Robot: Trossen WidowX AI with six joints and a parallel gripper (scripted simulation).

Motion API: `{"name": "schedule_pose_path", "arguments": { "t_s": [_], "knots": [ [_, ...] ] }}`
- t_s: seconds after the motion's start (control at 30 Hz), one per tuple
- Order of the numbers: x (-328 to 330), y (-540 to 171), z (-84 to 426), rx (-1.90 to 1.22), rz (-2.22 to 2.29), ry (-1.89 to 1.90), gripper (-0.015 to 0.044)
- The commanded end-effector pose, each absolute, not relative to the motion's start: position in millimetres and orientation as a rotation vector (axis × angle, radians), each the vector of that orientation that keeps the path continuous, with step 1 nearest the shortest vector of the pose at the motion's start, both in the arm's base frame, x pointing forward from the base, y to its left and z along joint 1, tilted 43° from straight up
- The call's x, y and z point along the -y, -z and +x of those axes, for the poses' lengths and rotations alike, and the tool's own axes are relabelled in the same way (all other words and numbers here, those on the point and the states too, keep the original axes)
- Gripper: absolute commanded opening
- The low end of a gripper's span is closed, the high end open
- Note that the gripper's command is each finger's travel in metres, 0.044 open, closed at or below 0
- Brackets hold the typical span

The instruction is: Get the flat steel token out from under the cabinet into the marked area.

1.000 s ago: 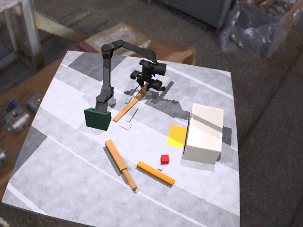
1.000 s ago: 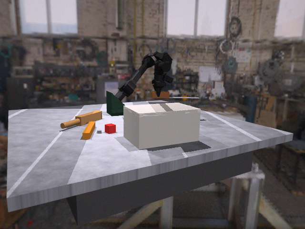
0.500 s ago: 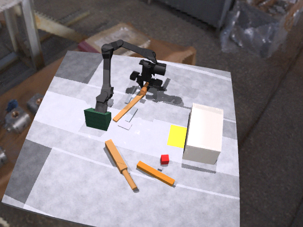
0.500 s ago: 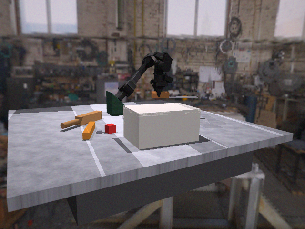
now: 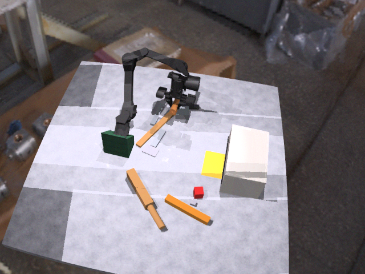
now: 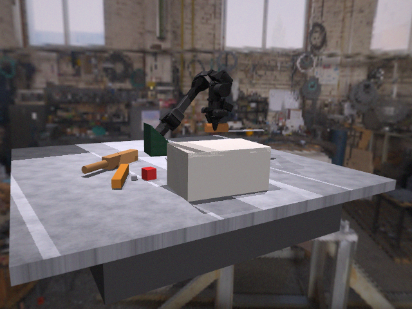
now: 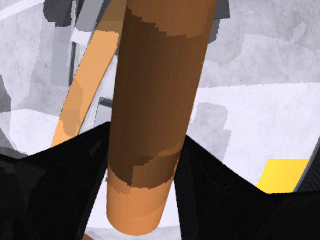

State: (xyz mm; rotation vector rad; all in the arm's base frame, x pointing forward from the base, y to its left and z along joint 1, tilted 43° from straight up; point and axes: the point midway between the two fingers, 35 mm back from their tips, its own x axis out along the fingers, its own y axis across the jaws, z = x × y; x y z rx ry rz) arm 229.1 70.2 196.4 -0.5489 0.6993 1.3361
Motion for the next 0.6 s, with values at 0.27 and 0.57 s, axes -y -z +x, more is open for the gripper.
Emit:
{"name": "schedule_pose_path", "arguments": {
  "t_s": [0.27, 0.57],
  "knots": [
    [-65, -193, 229, -0.661, -0.589, -1.353, 0.0000],
    [-55, -183, 229, -0.652, -0.601, -1.359, 0.0000]
  ]
}}
